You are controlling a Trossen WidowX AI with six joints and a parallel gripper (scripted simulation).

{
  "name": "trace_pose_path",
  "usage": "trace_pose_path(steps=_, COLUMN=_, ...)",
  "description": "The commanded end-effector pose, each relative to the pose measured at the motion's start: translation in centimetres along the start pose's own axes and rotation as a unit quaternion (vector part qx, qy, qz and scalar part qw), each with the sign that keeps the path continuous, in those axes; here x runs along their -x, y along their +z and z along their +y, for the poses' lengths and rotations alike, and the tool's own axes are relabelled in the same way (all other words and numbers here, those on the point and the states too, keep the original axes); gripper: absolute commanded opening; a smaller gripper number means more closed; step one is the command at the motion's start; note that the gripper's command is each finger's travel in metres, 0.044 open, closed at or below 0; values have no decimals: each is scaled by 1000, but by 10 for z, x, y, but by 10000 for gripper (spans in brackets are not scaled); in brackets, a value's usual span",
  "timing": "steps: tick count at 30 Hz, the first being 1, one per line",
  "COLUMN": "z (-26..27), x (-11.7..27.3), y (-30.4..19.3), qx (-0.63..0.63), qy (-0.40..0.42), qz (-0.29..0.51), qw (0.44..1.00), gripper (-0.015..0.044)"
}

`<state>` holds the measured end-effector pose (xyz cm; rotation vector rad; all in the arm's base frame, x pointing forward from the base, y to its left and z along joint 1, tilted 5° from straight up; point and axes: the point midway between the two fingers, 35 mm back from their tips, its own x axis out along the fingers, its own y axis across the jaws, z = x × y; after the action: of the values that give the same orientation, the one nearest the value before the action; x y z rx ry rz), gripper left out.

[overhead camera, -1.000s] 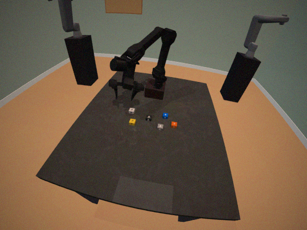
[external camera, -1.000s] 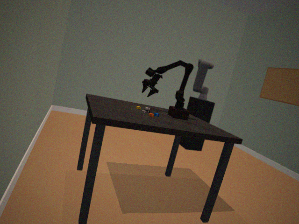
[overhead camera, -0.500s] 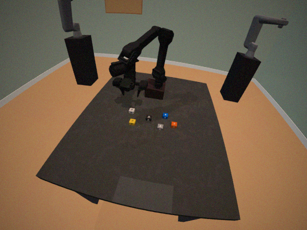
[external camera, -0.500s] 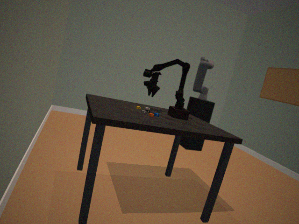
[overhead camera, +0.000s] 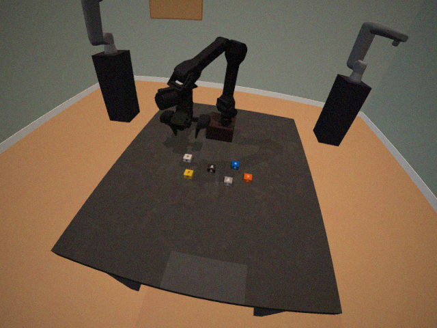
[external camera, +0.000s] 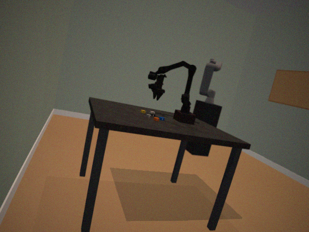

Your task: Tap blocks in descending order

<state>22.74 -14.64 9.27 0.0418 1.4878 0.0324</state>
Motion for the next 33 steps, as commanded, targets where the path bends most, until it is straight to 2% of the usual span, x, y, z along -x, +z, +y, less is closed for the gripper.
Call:
trace_pose_path(steps=1, z=1, x=1, y=2, qx=-3, qy=-2, qz=0, qw=1000, gripper=400)
trace_pose_path(steps=13, z=131, x=2, y=44, qx=-4, qy=5, qz=-3, qw=1000, gripper=400)
trace_pose_path(steps=33, z=133, x=2, y=44, qx=-4, qy=5, qz=-3, qw=1000, gripper=400)
